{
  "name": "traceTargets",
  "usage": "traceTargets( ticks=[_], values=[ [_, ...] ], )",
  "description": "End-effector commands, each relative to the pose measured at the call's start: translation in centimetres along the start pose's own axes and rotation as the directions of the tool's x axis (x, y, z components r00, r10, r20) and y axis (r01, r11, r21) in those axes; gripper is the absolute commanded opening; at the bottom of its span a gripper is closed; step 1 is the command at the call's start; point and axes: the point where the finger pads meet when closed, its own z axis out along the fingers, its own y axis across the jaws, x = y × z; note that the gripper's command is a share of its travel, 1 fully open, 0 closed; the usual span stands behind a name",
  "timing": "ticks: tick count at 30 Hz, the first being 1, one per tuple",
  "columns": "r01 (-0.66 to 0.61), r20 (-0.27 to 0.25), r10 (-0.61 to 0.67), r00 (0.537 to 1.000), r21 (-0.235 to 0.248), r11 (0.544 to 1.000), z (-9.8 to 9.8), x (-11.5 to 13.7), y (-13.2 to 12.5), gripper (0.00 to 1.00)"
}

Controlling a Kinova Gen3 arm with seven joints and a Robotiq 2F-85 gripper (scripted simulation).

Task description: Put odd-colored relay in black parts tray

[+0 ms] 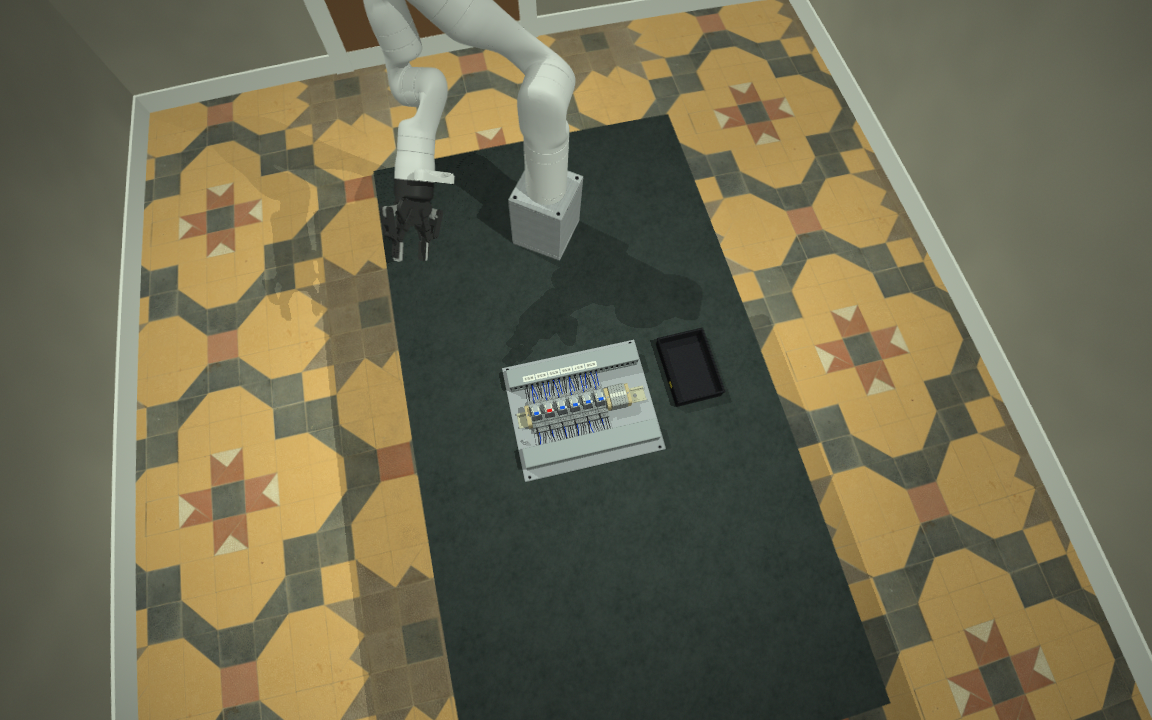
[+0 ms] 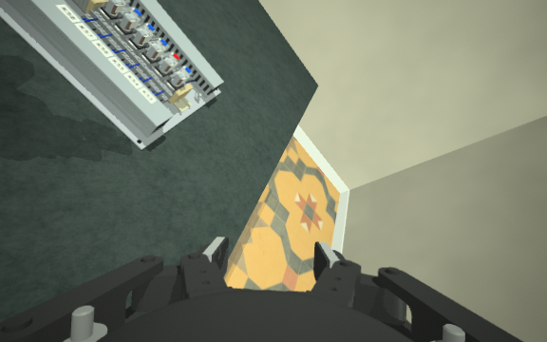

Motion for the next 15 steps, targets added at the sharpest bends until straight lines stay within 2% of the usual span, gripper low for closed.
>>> traceTargets(
  ticks=[1, 15],
  values=[
    [0.008, 0.000, -0.008, 1.000, 0.007, 1.000, 0.2, 0.0, 0.0, 0.61],
    [0.036, 0.023, -0.037, 0.999, 0.053, 0.998, 1.3, -1.0, -0.6, 0.61]
  ],
)
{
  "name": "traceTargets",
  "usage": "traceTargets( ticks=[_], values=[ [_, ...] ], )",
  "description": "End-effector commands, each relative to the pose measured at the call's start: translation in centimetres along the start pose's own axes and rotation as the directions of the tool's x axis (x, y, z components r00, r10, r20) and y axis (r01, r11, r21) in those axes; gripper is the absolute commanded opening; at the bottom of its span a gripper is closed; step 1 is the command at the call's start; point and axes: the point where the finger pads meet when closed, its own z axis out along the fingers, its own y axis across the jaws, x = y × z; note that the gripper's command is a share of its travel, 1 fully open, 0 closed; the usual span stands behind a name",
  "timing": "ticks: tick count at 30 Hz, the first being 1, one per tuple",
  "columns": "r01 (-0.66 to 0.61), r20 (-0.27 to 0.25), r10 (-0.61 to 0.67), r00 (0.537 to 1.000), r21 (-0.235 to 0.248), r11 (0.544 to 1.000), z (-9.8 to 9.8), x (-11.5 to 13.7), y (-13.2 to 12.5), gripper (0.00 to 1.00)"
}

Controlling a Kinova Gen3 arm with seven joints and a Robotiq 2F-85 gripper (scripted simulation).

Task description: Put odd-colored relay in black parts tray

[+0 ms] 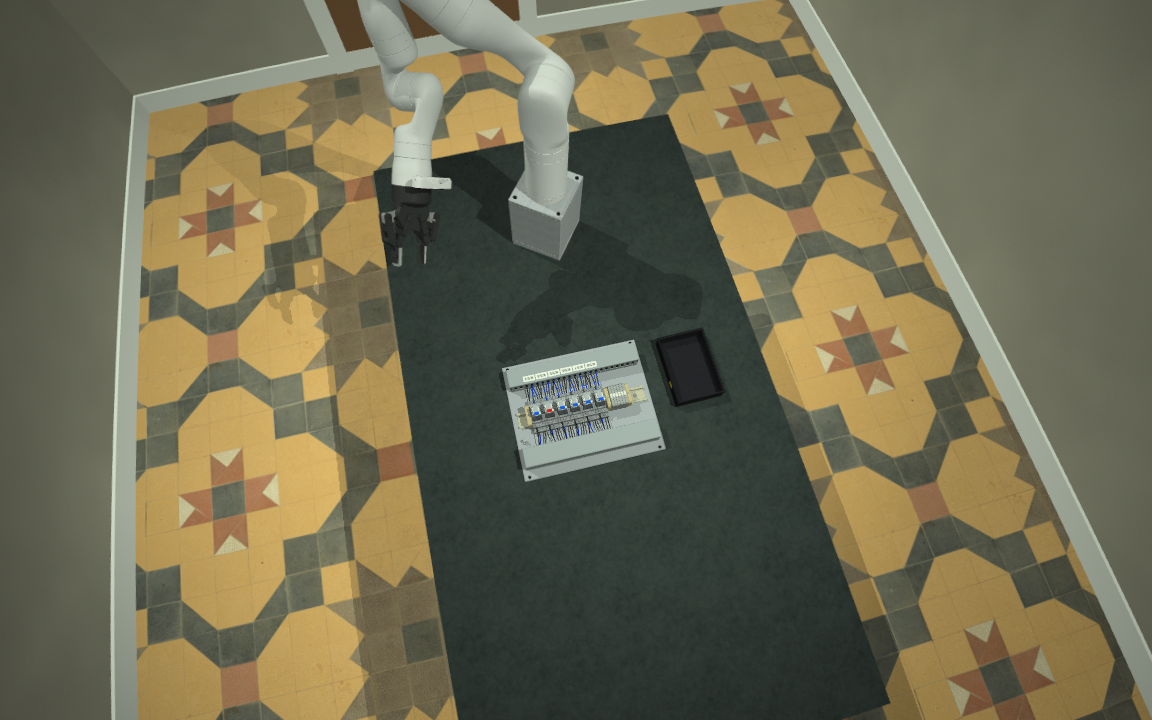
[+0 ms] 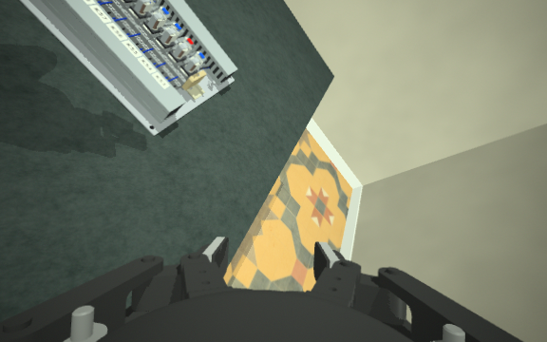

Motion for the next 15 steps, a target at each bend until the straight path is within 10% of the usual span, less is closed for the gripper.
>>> traceTargets(
  ticks=[1, 15],
  values=[
    [0.013, 0.000, -0.013, 1.000, 0.011, 1.000, 0.4, 0.0, 0.0, 0.61],
    [0.054, 0.032, -0.056, 0.998, 0.076, 0.996, 1.9, -1.3, -0.8, 0.61]
  ],
)
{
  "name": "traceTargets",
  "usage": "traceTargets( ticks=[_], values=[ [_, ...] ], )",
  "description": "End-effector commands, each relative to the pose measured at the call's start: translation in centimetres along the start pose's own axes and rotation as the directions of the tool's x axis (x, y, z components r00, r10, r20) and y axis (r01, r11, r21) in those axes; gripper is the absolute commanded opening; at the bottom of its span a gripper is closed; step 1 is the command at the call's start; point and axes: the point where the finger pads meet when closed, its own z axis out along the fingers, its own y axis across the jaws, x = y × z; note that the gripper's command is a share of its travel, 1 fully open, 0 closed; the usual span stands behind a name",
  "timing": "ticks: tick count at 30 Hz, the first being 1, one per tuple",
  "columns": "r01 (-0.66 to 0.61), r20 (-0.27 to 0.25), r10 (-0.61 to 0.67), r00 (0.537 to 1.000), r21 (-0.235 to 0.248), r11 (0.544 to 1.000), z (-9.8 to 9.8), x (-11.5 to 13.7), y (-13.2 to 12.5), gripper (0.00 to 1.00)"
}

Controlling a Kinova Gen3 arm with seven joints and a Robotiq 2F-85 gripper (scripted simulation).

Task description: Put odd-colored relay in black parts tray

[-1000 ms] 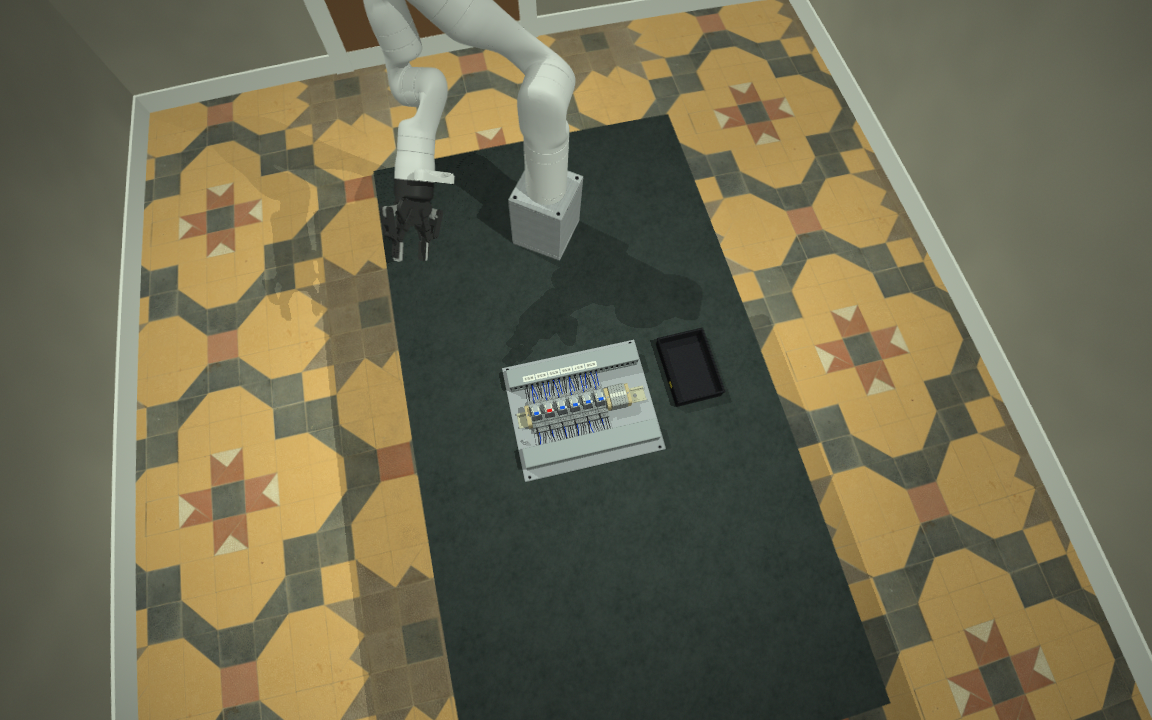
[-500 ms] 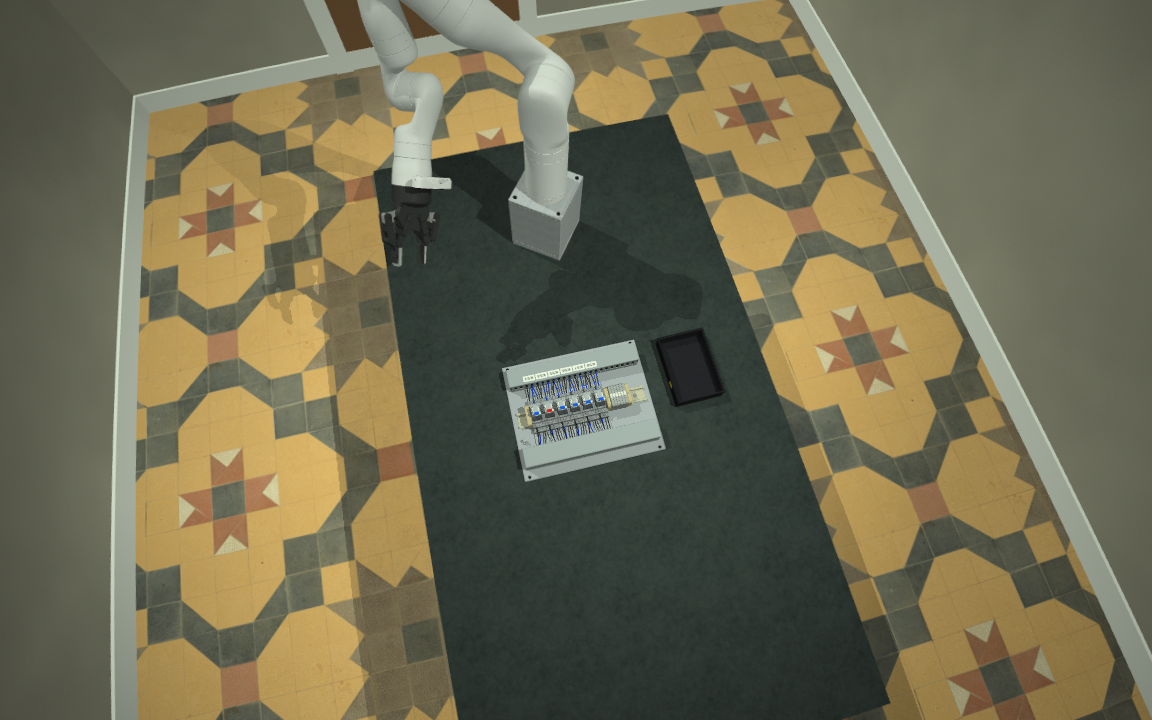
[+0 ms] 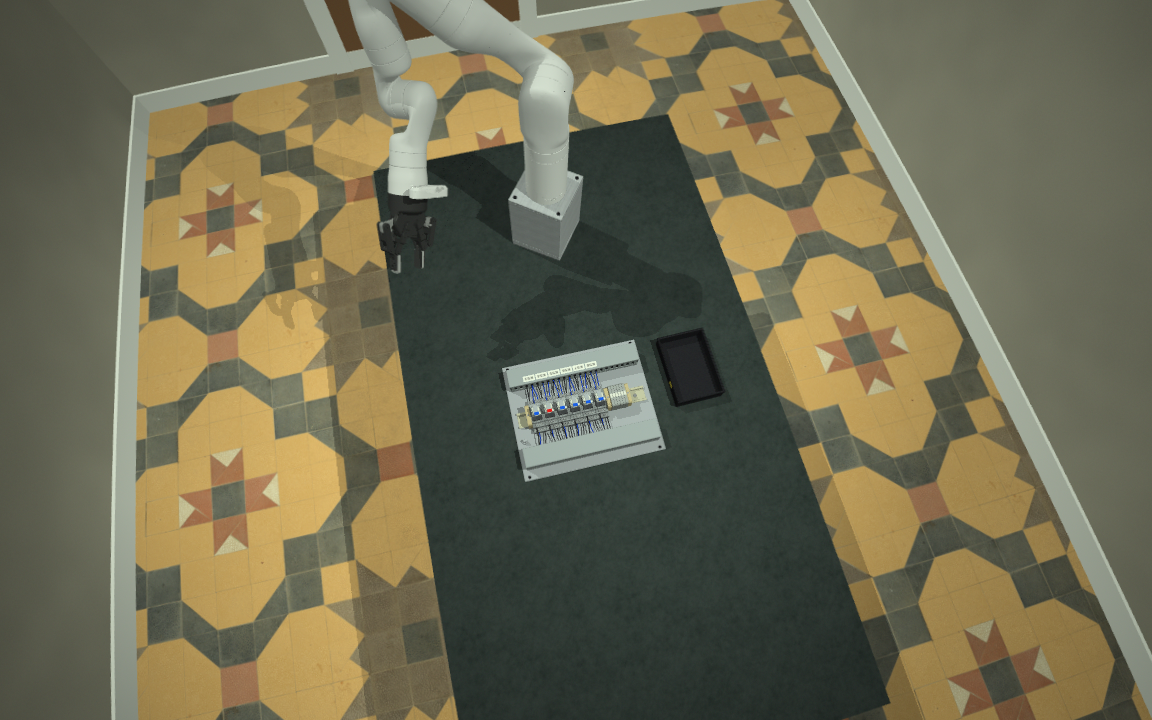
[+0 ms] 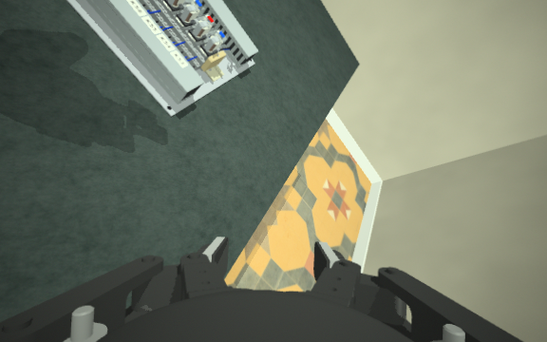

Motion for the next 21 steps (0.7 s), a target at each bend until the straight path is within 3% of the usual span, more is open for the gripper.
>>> traceTargets(
  ticks=[1, 21],
  values=[
    [0.018, 0.001, -0.018, 1.000, 0.015, 1.000, 0.5, 0.0, 0.0, 0.61],
    [0.101, 0.058, -0.110, 0.992, 0.139, 0.985, 3.5, -2.1, -0.9, 0.61]
  ],
)
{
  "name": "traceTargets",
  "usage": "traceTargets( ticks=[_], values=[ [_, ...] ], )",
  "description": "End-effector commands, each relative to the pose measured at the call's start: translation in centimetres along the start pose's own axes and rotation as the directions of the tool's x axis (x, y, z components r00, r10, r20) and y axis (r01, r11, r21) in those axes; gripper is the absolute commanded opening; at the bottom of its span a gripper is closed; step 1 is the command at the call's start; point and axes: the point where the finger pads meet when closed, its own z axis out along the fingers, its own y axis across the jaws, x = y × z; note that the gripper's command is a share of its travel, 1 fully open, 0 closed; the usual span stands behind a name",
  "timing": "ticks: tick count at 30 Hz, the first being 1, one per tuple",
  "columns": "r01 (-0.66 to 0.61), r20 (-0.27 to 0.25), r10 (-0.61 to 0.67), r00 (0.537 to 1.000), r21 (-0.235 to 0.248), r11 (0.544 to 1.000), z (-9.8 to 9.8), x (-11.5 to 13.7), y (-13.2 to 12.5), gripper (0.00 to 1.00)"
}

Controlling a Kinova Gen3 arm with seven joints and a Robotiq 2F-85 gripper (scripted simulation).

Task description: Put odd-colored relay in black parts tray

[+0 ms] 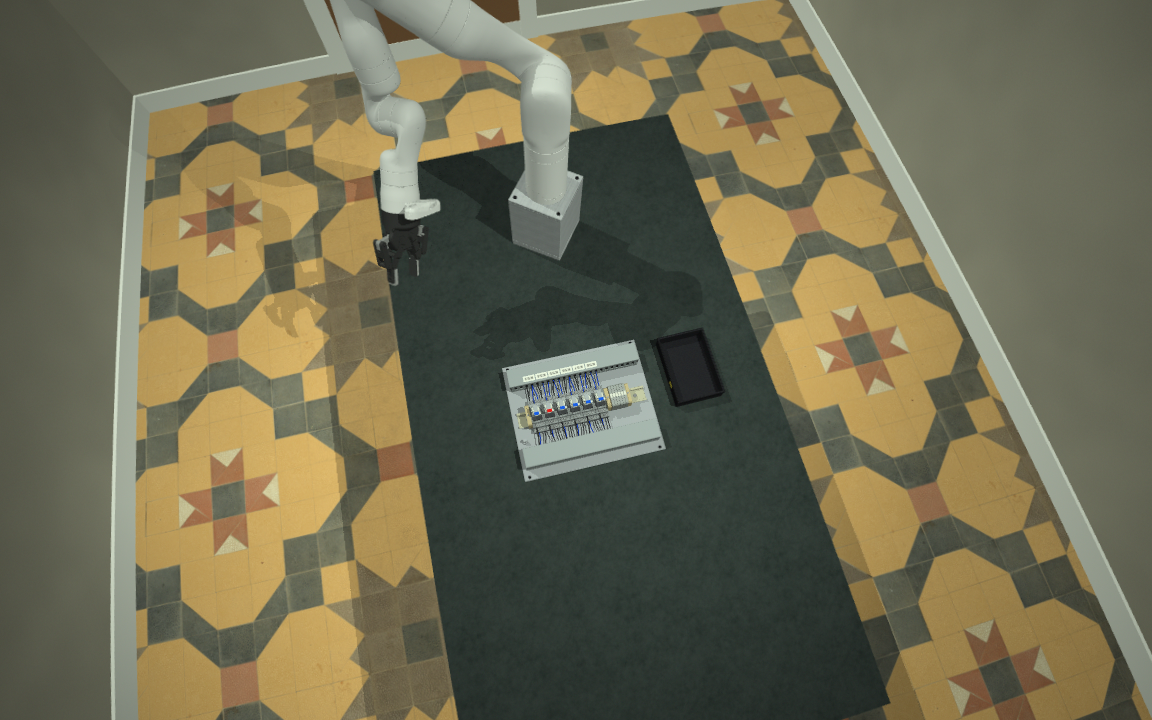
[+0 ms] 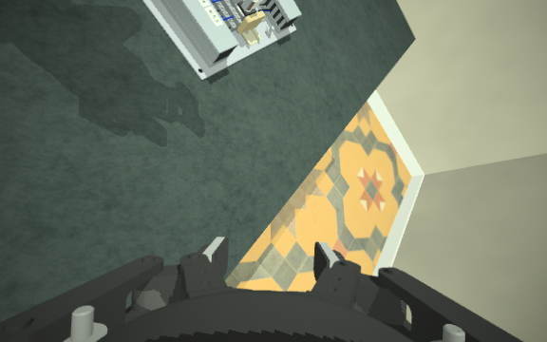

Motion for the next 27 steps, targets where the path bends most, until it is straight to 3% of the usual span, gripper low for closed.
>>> traceTargets(
  ticks=[1, 27],
  values=[
    [0.028, 0.000, -0.028, 1.000, 0.018, 0.999, 0.8, 0.3, 0.2, 0.61],
    [0.156, 0.073, -0.172, 0.982, 0.191, 0.969, 5.1, -1.1, 0.4, 0.61]
  ],
)
